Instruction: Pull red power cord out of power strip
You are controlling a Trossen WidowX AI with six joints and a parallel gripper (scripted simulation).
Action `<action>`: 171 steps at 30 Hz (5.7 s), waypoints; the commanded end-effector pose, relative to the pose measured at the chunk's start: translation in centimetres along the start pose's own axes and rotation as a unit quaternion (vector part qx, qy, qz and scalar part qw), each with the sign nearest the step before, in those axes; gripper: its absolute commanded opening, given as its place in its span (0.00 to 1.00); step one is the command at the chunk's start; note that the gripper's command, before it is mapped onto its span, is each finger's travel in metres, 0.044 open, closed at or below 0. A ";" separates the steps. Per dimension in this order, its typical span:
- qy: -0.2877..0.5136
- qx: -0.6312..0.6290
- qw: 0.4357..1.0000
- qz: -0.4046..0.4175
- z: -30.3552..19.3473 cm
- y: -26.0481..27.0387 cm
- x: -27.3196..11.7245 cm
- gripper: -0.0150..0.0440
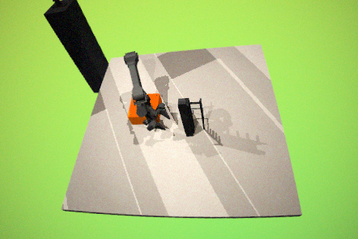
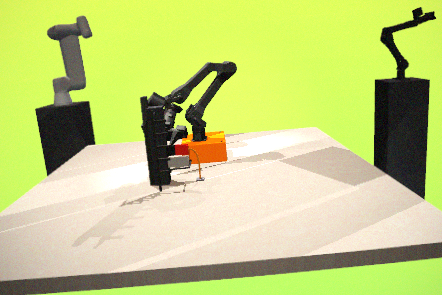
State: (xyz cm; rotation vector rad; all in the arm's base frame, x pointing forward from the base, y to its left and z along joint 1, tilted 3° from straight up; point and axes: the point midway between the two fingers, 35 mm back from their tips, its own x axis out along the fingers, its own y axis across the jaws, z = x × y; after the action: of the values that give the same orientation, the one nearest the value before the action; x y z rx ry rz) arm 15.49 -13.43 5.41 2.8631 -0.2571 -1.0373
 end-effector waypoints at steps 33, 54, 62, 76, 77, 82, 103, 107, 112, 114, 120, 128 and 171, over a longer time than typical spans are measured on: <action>0.070 -0.632 0.735 0.235 -28.1 8.5 -6.6 0.53; 0.149 -0.909 0.366 0.130 -35.1 -7.2 -2.9 0.53; 0.137 -0.987 0.082 0.009 -29.6 -12.3 0.9 0.53; 0.240 -0.802 -0.522 -0.162 -17.5 -16.9 3.0 0.53; 0.251 -0.780 -0.548 -0.168 -16.9 -16.9 3.1 0.53; 0.311 -0.667 -0.650 -0.189 -14.0 -16.6 3.4 0.53; 0.347 -0.600 -0.695 -0.193 -12.6 -16.4 3.5 0.53; 0.347 -0.600 -0.695 -0.193 -12.6 -16.4 3.6 0.53; 0.346 -0.600 -0.695 -0.193 -12.7 -15.9 3.7 0.53; 0.346 -0.600 -0.695 -0.193 -12.7 -15.6 3.8 0.53; 0.346 -0.600 -0.695 -0.193 -12.7 -14.6 4.0 0.53; 0.346 -0.600 -0.695 -0.194 -12.7 -13.3 4.3 0.53; 0.345 -0.601 -0.694 -0.195 -12.1 -13.9 4.9 0.25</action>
State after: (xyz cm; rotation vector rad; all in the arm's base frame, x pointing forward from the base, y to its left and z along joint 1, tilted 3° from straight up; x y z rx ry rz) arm 28.79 -1.67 9.67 2.6156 -2.2340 -2.3512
